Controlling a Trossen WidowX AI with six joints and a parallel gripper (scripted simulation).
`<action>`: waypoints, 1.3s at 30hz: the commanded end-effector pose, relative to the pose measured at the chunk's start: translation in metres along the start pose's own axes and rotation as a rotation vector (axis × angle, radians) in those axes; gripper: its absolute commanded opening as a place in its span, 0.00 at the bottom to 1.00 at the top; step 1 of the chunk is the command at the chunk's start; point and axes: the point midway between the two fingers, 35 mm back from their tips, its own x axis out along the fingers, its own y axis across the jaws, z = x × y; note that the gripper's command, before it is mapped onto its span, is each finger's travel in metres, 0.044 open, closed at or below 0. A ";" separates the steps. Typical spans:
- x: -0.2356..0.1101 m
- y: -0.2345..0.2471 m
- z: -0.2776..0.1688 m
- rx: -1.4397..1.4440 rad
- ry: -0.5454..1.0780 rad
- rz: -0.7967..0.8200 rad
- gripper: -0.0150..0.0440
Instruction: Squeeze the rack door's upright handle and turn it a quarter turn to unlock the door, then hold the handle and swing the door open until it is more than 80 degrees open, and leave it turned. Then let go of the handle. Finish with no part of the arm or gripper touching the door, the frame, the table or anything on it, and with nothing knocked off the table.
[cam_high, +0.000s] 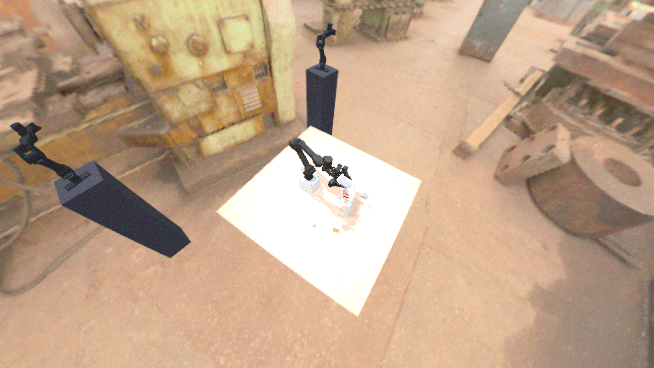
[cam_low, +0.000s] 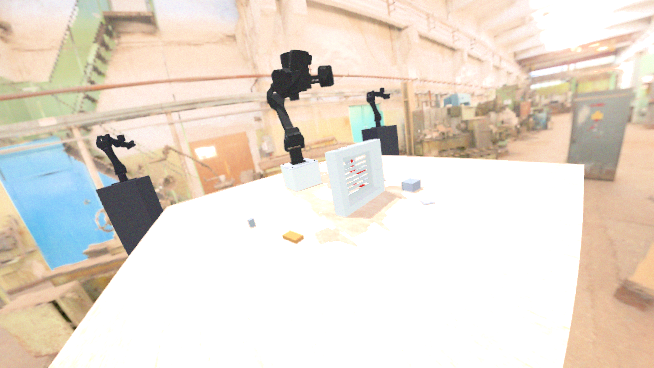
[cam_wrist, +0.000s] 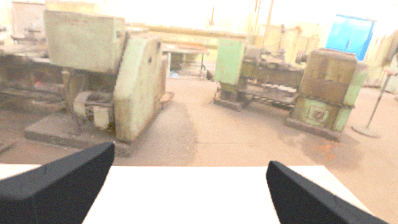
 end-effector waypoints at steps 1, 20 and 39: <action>0.001 0.000 -0.001 0.000 0.005 0.001 0.89; 0.033 0.049 -0.082 -0.021 0.566 0.114 0.76; 0.012 0.081 -0.150 -0.168 1.158 0.182 0.76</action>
